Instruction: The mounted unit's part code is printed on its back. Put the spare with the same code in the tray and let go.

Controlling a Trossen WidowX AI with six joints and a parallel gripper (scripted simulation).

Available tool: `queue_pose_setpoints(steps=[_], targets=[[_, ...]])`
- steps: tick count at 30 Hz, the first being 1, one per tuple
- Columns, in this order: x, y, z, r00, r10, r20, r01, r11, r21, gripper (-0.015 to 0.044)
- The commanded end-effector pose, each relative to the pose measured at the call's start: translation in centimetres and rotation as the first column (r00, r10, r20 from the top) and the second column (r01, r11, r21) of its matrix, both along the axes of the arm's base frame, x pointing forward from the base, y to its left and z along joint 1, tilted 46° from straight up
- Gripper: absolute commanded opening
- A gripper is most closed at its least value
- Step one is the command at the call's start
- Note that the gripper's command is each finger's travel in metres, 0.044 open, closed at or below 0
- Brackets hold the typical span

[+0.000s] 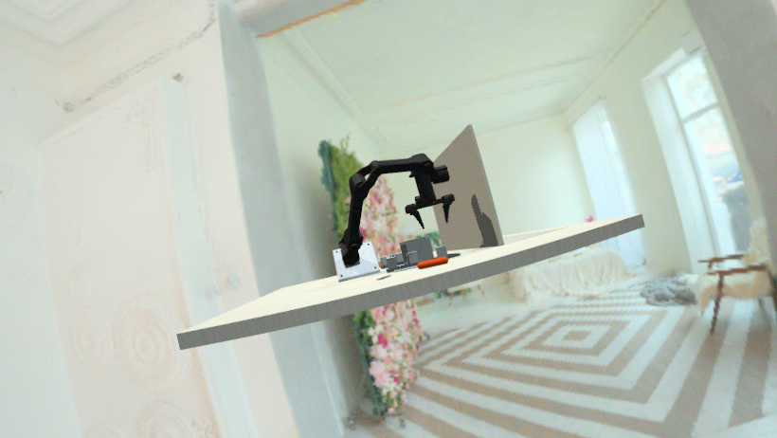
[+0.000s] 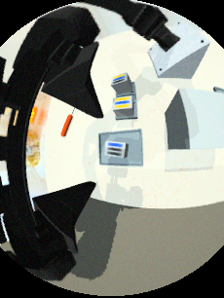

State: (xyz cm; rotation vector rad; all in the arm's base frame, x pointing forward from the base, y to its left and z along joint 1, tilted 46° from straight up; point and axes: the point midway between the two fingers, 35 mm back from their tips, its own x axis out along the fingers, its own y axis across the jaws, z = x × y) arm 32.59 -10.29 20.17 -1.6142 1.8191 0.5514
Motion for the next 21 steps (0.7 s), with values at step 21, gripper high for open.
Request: queue_pose_setpoints(steps=[21], targets=[[-0.01,0.29,0.27,1.0,0.002,0.001,-0.002,1.0,0.0,0.044]])
